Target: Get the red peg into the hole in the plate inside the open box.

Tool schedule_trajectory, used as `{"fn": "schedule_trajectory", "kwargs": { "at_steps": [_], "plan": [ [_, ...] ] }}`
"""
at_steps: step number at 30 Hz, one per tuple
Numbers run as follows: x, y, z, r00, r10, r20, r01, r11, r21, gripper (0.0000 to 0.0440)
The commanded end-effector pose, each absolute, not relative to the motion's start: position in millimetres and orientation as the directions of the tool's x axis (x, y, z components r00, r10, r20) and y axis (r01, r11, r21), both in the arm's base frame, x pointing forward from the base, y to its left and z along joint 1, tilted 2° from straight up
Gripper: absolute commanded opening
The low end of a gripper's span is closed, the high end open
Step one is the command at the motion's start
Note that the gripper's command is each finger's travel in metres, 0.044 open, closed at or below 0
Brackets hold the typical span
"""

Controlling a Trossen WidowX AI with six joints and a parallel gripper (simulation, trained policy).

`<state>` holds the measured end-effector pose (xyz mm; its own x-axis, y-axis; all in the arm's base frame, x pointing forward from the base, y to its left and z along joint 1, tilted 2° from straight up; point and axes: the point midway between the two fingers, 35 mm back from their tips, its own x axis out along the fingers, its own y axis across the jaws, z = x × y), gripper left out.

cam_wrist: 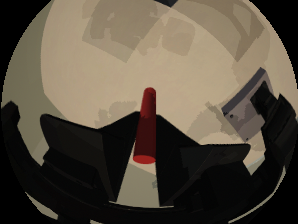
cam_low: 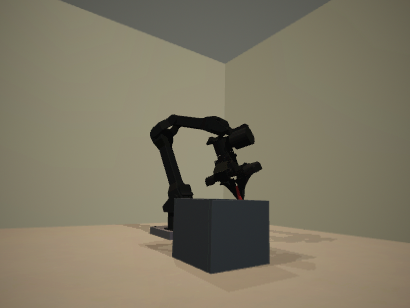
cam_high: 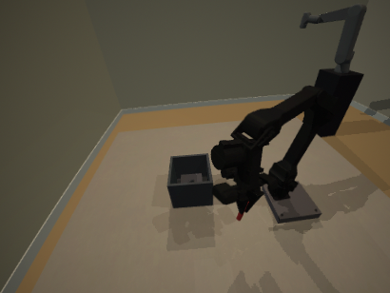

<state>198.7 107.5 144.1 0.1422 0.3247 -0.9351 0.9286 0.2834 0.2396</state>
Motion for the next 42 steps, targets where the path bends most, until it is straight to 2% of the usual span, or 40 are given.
{"fn": "schedule_trajectory", "kwargs": {
  "at_steps": [1,16,42],
  "plan": [
    [201.7,98.4,162.1,0.195,0.314,-0.929,0.913,0.288,0.289,0.0000],
    [220.3,46.2,207.4,0.328,0.180,-0.928,0.892,0.265,0.366,0.0000],
    [252.8,-34.5,205.9,0.274,0.049,-0.961,0.944,0.179,0.278,0.0000]
  ]
}}
